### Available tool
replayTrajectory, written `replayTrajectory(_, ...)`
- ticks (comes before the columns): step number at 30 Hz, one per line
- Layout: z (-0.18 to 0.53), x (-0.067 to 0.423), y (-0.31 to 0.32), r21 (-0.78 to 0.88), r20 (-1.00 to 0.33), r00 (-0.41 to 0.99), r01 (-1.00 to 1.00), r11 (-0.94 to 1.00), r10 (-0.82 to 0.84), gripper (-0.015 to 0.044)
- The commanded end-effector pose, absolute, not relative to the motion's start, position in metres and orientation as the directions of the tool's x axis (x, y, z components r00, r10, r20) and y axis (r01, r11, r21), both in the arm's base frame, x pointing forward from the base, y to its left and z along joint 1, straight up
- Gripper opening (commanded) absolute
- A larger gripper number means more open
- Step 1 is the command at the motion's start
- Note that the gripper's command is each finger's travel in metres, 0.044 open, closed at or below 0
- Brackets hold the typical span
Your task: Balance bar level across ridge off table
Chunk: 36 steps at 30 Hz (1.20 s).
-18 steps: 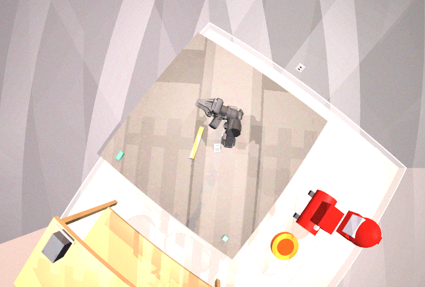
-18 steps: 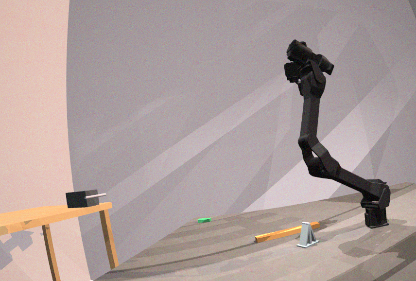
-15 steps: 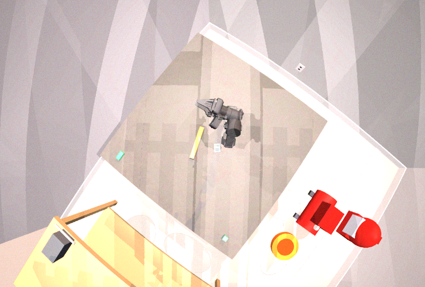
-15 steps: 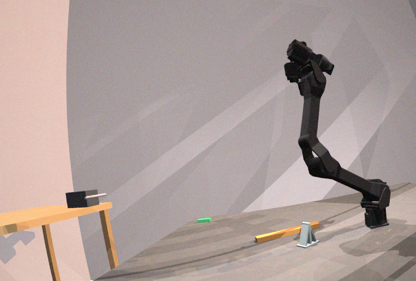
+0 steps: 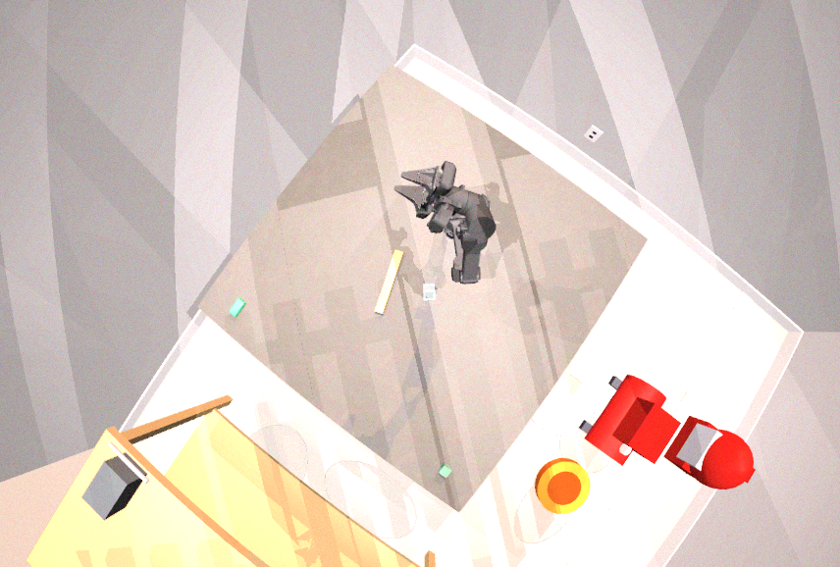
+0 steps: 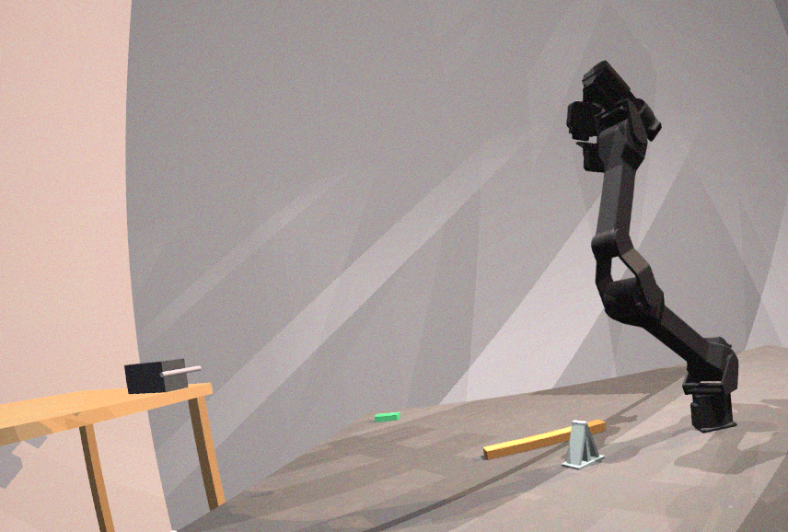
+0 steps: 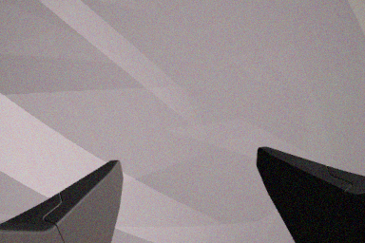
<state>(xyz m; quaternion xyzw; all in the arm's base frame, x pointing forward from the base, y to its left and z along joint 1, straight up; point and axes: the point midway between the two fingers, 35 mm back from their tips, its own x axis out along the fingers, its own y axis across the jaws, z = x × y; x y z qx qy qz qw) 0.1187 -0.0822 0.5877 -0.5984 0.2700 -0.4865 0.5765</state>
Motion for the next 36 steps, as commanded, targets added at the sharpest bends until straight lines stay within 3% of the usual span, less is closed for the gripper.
replayTrajectory(1, 0.587, 0.103, -0.091, -0.940, 0.273, 0.388, 0.302, -0.158, -0.880, 0.0315)
replayTrajectory(12, 0.580, 0.074, -0.118, -0.886, 0.254, 0.426, 0.463, -0.032, -0.868, 0.0315)
replayTrajectory(36, 0.542, 0.061, -0.188, -0.747, 0.148, 0.541, 0.610, 0.265, -0.828, 0.0315)
